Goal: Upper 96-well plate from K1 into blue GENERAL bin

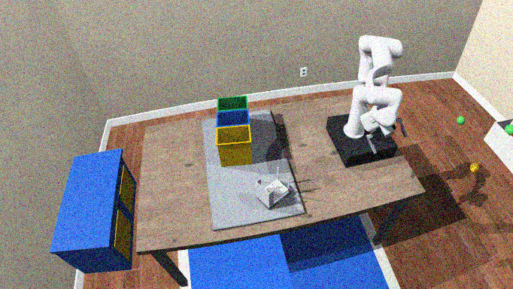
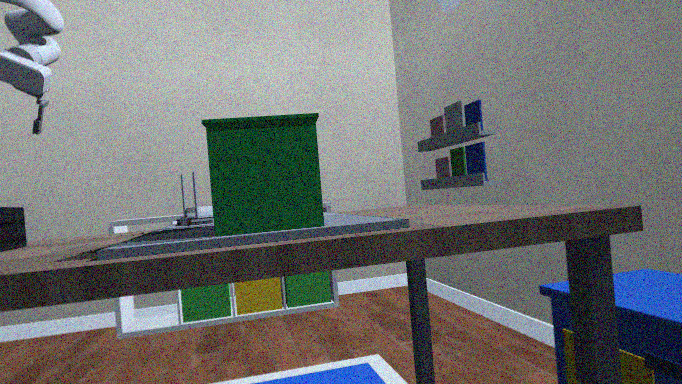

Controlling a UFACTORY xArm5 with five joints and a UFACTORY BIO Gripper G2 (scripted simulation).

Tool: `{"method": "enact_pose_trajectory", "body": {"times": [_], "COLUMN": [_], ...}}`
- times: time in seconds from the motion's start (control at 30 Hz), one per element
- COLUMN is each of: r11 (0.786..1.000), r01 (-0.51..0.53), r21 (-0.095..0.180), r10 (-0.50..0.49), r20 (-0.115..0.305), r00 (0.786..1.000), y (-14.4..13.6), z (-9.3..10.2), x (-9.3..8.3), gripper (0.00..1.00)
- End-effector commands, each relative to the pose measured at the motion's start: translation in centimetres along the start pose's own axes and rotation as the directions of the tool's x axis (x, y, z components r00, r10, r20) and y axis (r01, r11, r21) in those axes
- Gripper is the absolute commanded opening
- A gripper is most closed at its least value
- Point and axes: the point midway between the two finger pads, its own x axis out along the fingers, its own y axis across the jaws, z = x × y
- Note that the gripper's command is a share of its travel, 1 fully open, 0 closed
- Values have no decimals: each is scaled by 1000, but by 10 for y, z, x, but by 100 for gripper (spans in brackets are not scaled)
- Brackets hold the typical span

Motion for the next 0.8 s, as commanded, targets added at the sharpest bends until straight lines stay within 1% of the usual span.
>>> {"method": "enact_pose_trajectory", "body": {"times": [0.0,0.53,0.57,0.6,0.67,0.7,0.77], "r11": [1000,1000,1000,1000,998,997,997], "r01": [0,0,0,27,64,69,69], "r21": [-1,-1,-1,6,20,22,22], "r10": [0,0,0,-27,-65,-71,-71], "r20": [2,2,2,20,73,80,80], "r00": [1000,1000,1000,999,995,994,994], "y": [0,0,0,-4,-13,-17,-27], "z": [1,1,1,-1,3,5,9], "x": [0,0,0,-3,-1,-1,1], "gripper": [100,100,37,37,37,37,37]}}
